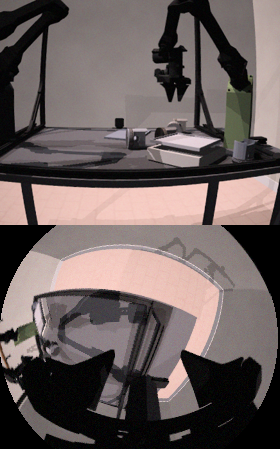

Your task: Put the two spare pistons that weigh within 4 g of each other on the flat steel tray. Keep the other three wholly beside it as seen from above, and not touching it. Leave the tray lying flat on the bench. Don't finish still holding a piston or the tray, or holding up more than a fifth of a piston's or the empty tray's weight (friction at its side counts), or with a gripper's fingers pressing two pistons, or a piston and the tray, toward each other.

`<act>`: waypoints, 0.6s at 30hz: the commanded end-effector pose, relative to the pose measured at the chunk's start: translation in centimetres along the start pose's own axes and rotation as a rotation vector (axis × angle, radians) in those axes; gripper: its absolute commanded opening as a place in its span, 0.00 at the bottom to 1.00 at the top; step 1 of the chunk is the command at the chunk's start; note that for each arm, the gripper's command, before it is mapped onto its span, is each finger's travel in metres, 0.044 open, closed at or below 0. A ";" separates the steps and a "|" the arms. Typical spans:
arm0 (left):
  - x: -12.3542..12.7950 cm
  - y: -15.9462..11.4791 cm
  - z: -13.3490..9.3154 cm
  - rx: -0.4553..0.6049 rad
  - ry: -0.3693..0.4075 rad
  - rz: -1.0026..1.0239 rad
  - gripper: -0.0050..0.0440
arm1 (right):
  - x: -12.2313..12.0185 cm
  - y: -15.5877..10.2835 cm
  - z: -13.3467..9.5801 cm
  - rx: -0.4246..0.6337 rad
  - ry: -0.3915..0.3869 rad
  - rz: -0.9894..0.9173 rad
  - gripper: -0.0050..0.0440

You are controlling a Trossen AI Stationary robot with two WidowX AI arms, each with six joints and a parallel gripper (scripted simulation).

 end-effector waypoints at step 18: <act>-5.7 4.9 0.0 -0.007 -0.012 0.048 0.87 | 0.0 0.0 0.0 0.000 0.004 -0.001 1.00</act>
Point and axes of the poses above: on each arm, the point midway between the two fingers, 35 mm back from their tips, its own z axis out along the fingers, its own x axis across the jaws, y = z × x, the point moved 5 cm from there along -z, back along the fingers, and after that the axes turned 4 degrees about z, right-handed, at the moved point
